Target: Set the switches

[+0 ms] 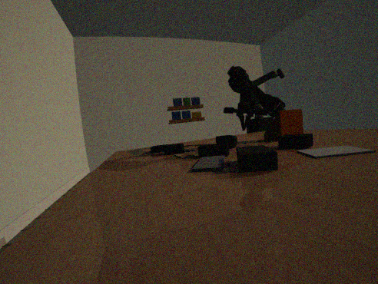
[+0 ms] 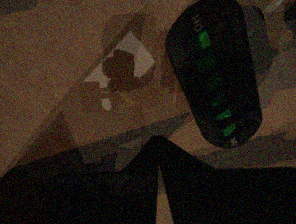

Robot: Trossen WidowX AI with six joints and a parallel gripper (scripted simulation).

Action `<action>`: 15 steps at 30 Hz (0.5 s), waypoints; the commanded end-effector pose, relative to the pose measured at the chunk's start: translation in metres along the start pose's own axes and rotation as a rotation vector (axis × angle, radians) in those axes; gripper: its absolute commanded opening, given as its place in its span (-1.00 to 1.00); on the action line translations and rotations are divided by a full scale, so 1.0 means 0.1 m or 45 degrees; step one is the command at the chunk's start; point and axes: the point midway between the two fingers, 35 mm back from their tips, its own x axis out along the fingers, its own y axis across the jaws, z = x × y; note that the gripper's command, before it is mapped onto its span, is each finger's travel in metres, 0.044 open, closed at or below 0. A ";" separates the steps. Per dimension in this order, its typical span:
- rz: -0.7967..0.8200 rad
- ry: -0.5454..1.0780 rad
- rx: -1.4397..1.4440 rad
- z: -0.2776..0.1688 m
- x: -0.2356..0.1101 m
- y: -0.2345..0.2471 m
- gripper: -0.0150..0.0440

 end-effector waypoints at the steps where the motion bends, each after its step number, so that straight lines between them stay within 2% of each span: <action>1: 0.091 0.030 -0.082 0.21 -0.02 -0.16 -0.49; 15: 0.382 0.054 -0.419 0.82 0.04 -0.78 -0.49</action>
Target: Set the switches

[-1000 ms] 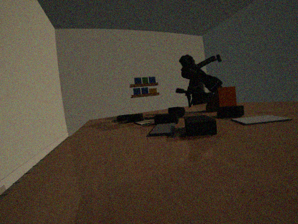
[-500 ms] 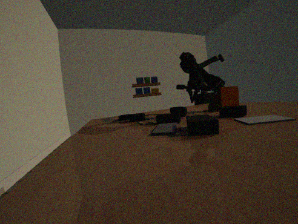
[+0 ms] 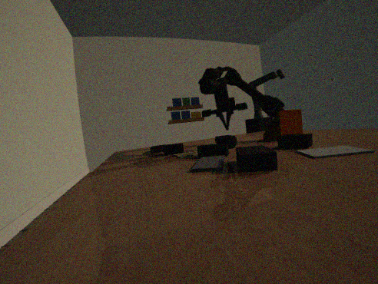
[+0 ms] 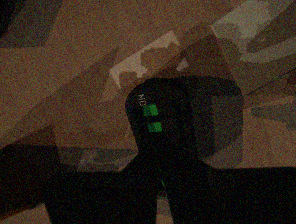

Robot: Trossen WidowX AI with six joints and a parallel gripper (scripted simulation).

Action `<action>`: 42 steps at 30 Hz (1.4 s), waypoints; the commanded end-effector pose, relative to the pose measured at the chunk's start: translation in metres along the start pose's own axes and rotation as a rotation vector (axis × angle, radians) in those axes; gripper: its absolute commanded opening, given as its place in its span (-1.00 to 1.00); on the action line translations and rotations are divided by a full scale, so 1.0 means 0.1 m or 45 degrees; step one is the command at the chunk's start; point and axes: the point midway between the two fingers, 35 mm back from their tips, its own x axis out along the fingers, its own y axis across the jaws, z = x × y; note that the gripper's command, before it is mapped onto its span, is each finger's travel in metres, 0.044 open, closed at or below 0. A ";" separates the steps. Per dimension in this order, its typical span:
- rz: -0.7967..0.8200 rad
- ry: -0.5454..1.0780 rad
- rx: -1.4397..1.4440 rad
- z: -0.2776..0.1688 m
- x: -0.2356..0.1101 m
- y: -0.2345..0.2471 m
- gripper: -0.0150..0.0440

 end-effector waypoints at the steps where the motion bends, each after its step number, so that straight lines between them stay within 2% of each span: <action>1: 0.099 0.001 -0.113 0.11 0.03 -0.20 -0.49; 10: 0.267 -0.040 -0.305 0.26 0.12 -0.57 -0.49; 19: 0.270 -0.041 -0.308 0.26 0.13 -0.58 -0.49; 42: 0.269 -0.039 -0.308 0.29 0.50 -0.62 -0.49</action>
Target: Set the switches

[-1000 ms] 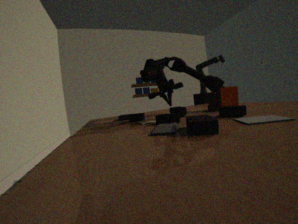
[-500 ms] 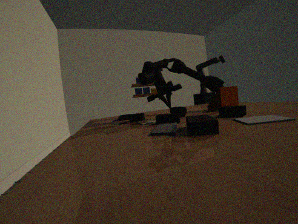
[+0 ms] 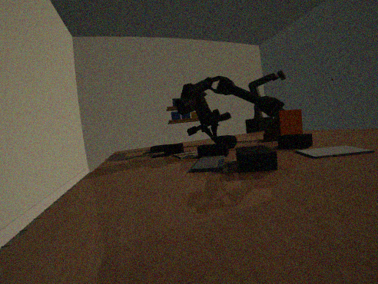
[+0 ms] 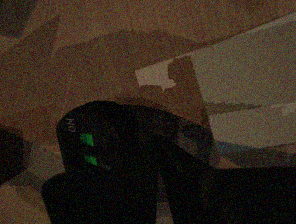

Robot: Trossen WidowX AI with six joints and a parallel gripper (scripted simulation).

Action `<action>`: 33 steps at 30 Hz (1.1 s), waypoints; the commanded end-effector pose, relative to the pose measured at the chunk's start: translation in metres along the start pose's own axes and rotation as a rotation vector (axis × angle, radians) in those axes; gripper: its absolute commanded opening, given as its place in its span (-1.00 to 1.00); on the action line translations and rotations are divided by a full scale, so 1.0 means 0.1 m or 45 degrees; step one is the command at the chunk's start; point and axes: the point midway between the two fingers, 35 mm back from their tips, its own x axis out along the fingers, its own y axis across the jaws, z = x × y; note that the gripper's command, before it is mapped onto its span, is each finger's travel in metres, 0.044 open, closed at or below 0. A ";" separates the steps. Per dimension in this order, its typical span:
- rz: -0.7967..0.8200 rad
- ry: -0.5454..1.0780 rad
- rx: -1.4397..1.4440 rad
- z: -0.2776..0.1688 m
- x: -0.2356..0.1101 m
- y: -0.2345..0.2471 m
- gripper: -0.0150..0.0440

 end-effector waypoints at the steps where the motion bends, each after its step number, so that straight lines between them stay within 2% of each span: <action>1: 0.005 0.010 -0.011 0.01 0.10 -0.01 -0.49; 9: 0.005 0.011 -0.011 0.01 0.22 -0.04 -0.49; 33: 0.006 0.011 -0.012 0.01 0.24 0.03 -0.49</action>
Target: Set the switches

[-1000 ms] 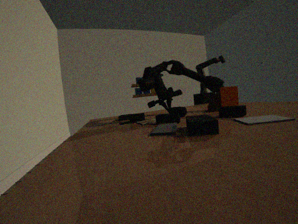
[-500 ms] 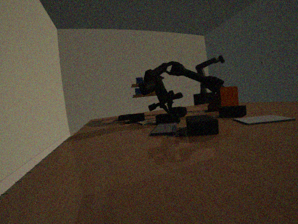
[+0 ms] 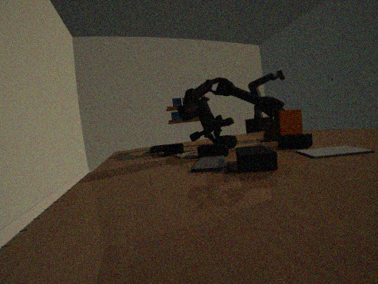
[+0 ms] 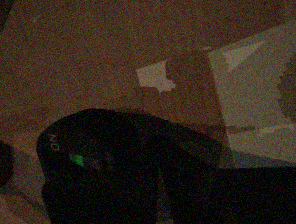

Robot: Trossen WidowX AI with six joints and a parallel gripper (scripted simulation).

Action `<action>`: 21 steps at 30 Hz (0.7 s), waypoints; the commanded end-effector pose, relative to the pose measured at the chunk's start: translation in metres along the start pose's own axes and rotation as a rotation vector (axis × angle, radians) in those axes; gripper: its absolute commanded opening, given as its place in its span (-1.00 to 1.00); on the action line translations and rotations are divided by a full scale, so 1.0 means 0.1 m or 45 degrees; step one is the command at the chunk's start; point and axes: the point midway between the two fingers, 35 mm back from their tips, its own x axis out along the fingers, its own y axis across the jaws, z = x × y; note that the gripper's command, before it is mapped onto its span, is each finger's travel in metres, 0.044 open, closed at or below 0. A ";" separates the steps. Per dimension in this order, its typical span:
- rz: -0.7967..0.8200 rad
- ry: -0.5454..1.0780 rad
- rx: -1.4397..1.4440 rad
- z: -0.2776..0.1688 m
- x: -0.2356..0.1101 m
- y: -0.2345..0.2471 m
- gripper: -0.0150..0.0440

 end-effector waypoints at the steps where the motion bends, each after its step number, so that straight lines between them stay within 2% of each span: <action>1: -0.006 0.000 0.001 -0.01 -0.01 0.01 -0.49; 21: -0.006 0.000 0.001 0.00 0.04 0.15 -0.49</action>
